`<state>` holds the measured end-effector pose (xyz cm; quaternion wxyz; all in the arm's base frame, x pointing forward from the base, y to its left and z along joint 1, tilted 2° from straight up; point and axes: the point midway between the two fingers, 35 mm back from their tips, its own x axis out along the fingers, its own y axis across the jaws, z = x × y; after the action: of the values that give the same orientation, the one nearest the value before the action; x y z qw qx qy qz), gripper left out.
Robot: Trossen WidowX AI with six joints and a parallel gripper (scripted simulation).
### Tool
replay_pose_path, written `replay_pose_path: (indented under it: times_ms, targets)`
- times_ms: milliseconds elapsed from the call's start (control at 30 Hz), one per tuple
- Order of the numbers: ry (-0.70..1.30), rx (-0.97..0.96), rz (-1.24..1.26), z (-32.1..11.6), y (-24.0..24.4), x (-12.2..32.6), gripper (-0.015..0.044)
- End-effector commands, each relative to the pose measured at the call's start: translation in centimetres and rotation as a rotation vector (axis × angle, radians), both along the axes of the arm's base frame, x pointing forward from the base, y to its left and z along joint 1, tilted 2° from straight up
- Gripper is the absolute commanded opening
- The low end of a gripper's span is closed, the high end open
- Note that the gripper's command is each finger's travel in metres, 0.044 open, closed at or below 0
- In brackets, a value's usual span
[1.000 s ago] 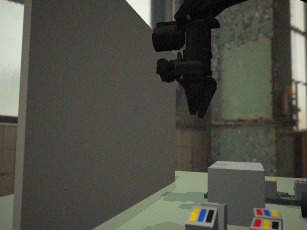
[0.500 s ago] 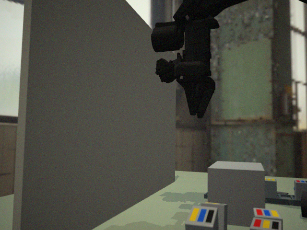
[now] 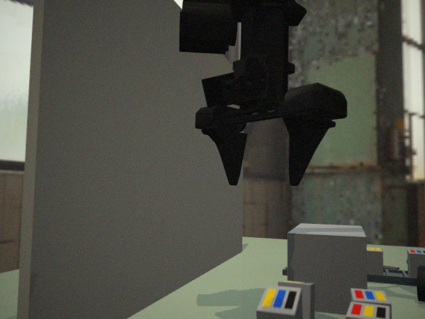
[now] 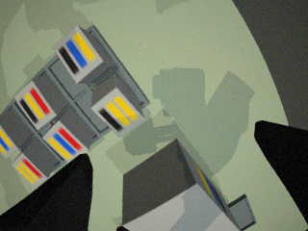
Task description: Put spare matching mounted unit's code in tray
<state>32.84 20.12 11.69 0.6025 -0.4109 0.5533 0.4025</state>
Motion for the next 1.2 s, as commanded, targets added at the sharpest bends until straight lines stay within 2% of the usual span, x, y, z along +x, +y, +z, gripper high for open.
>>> replay_pose_path:
  times_ms: [0, 400, 567, 600, 1167]
  targets:
    - [0.004, -0.037, 0.438, -2.5, 5.3, -3.7, 0.044]
    - [0.002, -0.04, 0.482, -2.6, 5.8, -4.1, 0.044]
    - [0.002, -0.039, 0.482, -5.7, 6.9, -4.1, 0.0309]
    - [0.002, -0.039, 0.482, -6.4, 7.1, -4.1, 0.03]
    - [0.002, -0.039, 0.482, -6.7, 7.2, -4.2, 0.03]
